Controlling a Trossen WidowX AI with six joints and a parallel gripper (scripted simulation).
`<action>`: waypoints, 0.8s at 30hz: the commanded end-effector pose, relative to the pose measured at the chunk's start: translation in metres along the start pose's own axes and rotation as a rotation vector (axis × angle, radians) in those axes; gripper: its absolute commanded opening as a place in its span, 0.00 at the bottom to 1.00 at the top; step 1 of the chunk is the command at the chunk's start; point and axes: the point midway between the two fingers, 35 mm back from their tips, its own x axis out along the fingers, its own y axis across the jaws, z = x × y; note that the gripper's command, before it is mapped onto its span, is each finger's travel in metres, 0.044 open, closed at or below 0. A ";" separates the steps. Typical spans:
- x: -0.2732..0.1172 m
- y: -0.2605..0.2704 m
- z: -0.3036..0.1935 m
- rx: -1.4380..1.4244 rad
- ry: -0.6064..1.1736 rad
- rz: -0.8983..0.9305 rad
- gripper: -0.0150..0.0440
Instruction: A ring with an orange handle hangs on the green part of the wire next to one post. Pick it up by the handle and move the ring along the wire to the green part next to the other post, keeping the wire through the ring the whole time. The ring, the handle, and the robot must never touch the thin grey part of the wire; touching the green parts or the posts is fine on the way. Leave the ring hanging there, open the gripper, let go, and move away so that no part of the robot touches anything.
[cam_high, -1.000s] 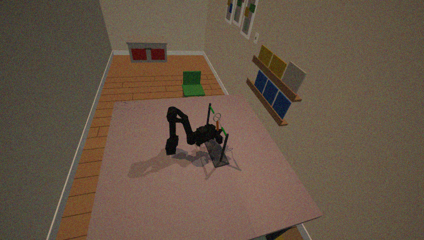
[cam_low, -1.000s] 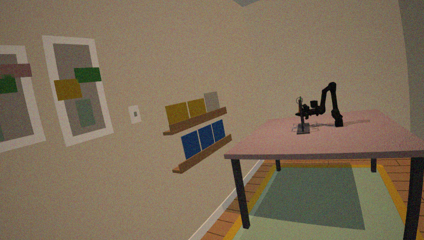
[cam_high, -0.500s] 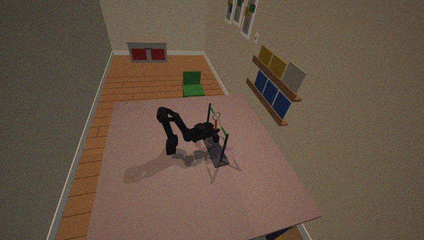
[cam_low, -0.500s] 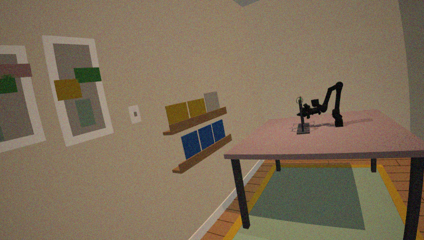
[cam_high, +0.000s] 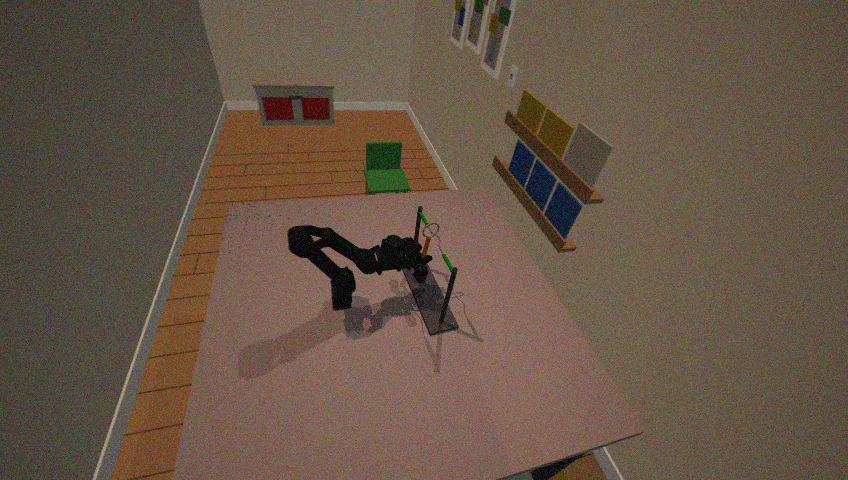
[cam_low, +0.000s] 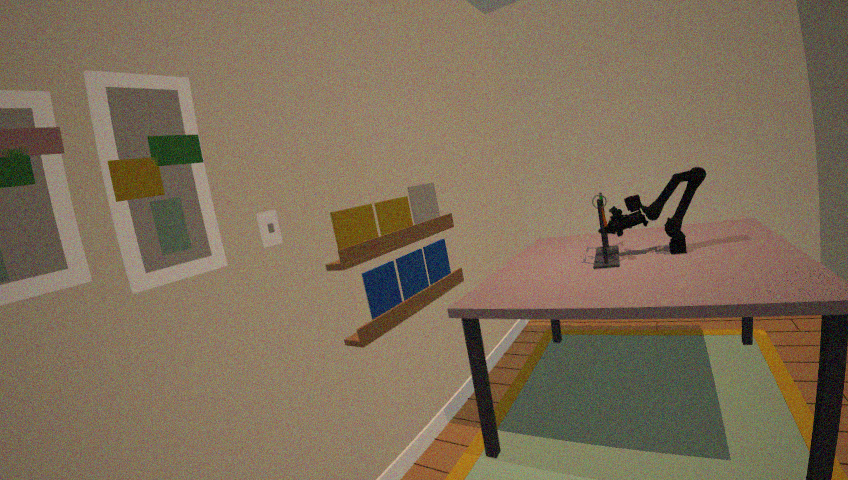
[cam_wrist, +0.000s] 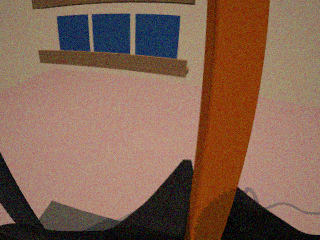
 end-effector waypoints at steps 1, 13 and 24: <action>-0.003 0.008 -0.002 0.033 0.018 -0.031 0.00; -0.002 0.024 -0.002 0.064 0.016 -0.057 0.00; -0.001 0.035 -0.001 0.069 0.015 -0.060 0.00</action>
